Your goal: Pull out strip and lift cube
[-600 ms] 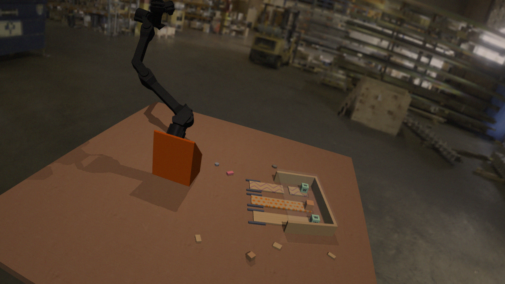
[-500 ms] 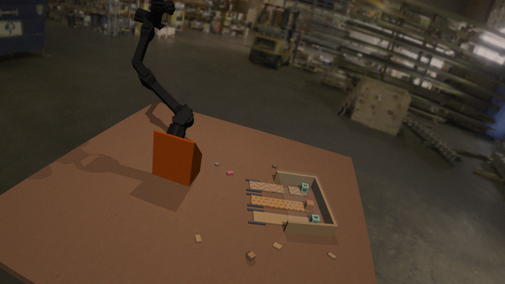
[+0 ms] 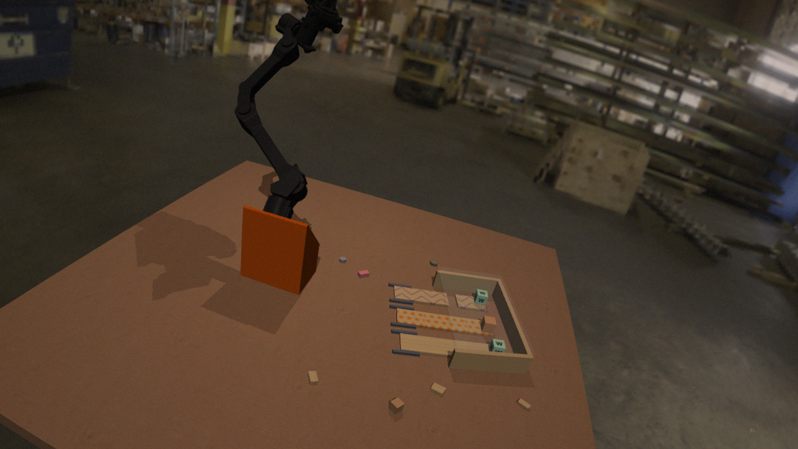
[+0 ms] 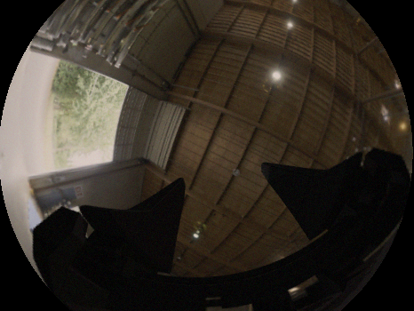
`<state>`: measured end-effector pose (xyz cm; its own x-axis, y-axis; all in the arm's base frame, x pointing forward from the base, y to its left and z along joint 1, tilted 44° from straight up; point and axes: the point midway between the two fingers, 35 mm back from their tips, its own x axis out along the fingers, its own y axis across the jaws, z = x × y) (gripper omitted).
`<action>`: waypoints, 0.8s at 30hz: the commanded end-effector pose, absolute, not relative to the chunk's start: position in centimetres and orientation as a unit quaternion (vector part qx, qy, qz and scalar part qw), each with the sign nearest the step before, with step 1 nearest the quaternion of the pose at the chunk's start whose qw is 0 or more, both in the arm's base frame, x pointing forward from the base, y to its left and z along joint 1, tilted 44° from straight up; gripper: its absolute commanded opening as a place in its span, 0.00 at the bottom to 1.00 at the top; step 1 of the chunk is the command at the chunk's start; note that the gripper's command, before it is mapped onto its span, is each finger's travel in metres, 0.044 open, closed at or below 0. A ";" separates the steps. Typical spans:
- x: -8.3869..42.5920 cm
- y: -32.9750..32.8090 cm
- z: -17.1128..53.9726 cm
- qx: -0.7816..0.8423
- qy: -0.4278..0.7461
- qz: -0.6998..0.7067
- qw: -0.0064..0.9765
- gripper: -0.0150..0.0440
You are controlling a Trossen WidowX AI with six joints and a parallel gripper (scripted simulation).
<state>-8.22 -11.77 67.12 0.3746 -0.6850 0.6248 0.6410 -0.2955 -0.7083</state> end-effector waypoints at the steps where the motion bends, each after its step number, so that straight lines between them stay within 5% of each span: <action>1: -1.5 -9.8 67.7 -0.592 -0.022 -0.523 0.612 0.93; 12: 17.1 -6.4 63.4 -0.590 -0.101 -0.373 0.709 0.93; 24: 31.0 -7.5 51.2 -0.493 -0.072 -0.208 0.842 0.93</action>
